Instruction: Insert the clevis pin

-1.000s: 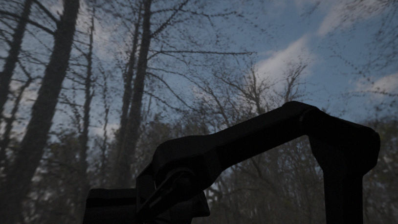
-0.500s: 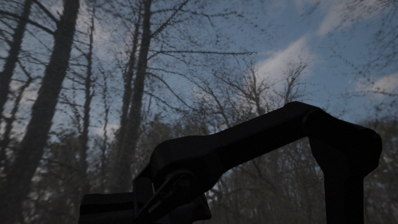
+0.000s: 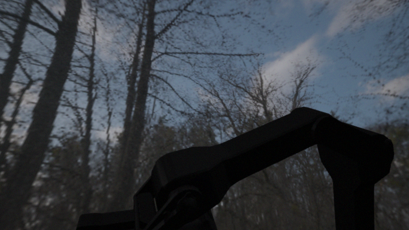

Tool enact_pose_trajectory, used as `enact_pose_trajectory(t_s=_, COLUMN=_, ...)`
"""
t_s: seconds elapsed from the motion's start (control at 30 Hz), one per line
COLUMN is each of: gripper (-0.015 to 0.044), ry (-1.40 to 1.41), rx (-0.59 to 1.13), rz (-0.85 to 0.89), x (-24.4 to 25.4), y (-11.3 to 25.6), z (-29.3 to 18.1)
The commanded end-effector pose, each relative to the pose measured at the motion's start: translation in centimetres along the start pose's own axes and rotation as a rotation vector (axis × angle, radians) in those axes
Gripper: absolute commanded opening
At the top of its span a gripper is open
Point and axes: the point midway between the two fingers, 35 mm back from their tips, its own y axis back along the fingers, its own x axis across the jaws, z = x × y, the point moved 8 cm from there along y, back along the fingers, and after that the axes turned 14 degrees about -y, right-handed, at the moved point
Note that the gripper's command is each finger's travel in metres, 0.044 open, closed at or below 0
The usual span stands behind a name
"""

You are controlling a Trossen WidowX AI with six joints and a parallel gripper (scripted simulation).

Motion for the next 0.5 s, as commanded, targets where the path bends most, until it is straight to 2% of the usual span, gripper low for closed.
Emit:
enact_pose_trajectory(t_s=0.0, gripper=0.0, ry=-0.002, rx=0.001, rz=-0.002, x=-0.03, y=-0.15, z=-0.24)
enact_pose_trajectory(t_s=0.47, gripper=0.0, ry=-0.002, rx=0.001, rz=-0.002, x=-0.01, y=-0.09, z=-0.12)
